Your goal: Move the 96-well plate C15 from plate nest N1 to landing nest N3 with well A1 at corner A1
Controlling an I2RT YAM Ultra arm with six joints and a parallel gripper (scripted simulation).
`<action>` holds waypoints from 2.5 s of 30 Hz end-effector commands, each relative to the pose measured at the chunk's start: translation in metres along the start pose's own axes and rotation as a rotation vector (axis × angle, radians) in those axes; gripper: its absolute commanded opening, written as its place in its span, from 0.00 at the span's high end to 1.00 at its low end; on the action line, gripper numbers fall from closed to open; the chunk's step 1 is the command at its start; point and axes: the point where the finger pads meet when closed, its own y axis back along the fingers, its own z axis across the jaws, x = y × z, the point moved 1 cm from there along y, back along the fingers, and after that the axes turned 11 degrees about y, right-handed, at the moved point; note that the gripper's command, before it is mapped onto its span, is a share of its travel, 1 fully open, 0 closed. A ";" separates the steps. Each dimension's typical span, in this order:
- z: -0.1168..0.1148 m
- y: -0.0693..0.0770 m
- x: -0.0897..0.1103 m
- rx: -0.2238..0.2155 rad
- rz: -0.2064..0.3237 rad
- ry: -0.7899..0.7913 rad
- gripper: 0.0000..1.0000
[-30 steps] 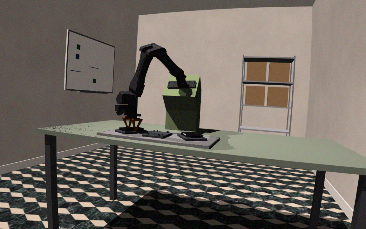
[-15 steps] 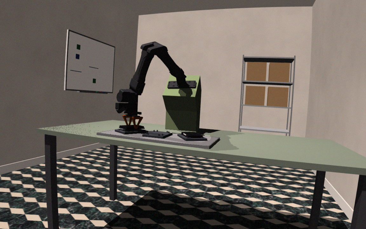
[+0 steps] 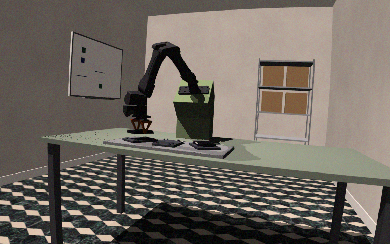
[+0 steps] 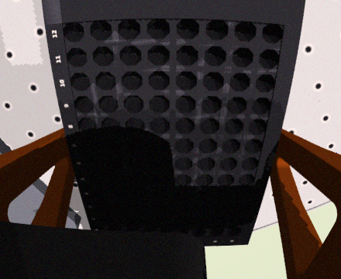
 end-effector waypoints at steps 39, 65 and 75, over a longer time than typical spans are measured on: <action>-0.006 0.051 -0.001 0.003 -0.006 -0.004 1.00; -0.006 0.051 -0.001 0.003 -0.006 -0.005 1.00; -0.006 0.051 -0.001 0.003 -0.006 -0.005 1.00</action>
